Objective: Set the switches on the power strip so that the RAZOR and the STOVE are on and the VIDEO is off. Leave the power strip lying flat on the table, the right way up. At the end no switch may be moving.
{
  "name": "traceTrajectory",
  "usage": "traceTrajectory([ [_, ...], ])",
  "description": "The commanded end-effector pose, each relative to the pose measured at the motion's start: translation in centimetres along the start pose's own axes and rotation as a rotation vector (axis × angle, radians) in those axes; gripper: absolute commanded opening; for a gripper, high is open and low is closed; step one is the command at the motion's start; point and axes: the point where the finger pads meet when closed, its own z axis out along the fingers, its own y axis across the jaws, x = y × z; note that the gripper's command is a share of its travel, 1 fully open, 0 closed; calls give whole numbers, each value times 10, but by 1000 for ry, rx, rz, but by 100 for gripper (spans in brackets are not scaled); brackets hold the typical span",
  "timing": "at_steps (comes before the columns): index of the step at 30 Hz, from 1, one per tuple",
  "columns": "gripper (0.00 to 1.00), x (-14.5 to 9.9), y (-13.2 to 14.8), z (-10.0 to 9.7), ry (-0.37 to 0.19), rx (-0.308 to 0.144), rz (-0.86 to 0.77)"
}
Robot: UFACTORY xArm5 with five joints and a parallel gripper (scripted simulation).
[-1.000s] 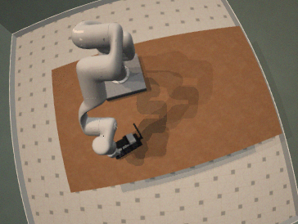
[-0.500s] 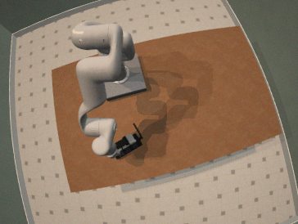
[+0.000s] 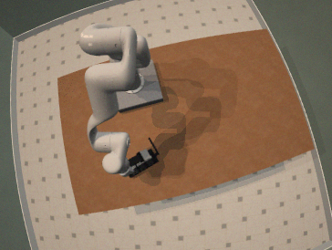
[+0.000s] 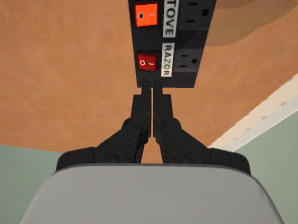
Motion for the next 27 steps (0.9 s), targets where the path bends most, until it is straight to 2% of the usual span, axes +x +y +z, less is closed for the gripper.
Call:
traceTrajectory([
  [1, 0, -1, 1, -1, -2, -3, 0],
  [16, 0, -1, 1, 2, -2, -3, 0],
  [27, 0, -1, 1, 14, -2, -3, 0],
])
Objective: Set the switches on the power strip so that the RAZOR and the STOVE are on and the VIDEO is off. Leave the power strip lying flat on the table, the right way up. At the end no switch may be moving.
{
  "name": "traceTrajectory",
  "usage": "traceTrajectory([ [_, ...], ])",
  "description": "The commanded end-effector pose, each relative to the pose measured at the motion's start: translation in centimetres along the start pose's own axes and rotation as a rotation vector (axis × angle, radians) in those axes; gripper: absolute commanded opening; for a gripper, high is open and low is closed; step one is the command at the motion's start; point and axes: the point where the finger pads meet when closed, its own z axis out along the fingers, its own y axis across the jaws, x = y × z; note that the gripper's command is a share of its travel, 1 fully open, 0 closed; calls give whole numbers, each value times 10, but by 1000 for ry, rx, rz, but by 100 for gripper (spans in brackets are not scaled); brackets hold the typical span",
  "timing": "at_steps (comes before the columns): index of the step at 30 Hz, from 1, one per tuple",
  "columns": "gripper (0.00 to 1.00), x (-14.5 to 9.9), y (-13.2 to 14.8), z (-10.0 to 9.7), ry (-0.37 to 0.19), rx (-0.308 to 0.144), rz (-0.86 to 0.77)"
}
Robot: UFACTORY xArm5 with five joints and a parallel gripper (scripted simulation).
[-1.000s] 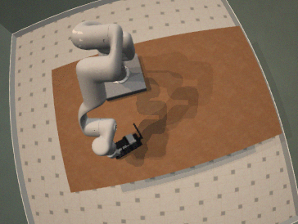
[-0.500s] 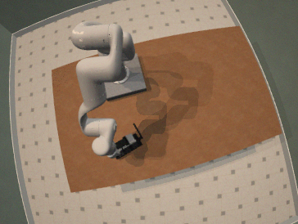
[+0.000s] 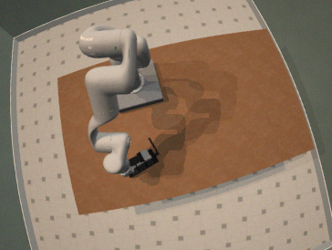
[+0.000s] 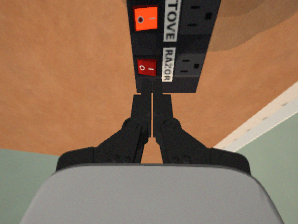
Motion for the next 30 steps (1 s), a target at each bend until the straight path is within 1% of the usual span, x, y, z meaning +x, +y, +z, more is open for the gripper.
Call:
traceTrajectory([
  [1, 0, -1, 1, 4, -2, -3, 0],
  [20, 0, 0, 2, 25, -2, -3, 0],
  [30, 0, 0, 2, 30, -2, -3, 0],
])
